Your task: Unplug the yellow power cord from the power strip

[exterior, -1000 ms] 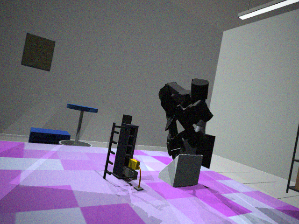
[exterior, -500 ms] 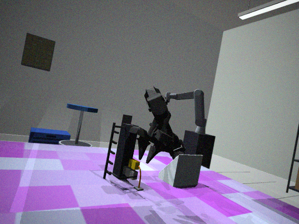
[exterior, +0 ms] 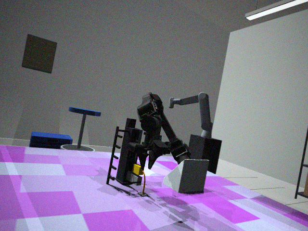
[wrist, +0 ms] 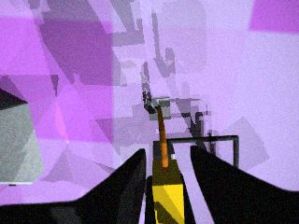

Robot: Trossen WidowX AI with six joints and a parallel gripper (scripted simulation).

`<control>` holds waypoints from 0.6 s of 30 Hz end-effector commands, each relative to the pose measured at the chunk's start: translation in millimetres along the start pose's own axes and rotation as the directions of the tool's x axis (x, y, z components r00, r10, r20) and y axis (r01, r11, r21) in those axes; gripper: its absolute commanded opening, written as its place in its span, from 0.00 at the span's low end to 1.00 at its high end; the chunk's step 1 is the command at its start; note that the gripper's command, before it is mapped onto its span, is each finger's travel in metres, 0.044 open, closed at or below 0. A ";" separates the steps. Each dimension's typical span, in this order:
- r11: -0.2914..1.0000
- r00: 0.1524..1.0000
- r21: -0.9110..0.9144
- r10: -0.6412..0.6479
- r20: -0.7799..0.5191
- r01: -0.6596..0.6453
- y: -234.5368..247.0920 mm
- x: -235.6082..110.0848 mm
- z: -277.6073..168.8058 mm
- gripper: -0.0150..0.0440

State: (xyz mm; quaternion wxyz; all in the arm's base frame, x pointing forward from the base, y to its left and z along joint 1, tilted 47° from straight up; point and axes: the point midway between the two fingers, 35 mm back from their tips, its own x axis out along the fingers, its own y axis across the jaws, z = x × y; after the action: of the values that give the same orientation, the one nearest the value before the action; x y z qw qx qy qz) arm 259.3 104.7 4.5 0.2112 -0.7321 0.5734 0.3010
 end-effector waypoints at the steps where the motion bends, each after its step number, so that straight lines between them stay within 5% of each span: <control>1: 1.000 1.000 -0.005 0.008 0.003 -0.008 0.8 -0.1 -3.3 0.53; 18: 1.000 1.000 -0.005 0.009 0.002 -0.009 0.9 0.0 -30.9 0.53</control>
State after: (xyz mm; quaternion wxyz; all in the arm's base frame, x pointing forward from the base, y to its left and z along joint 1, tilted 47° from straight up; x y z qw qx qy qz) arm 263.5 88.4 21.7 0.2097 -0.7285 0.5766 0.3048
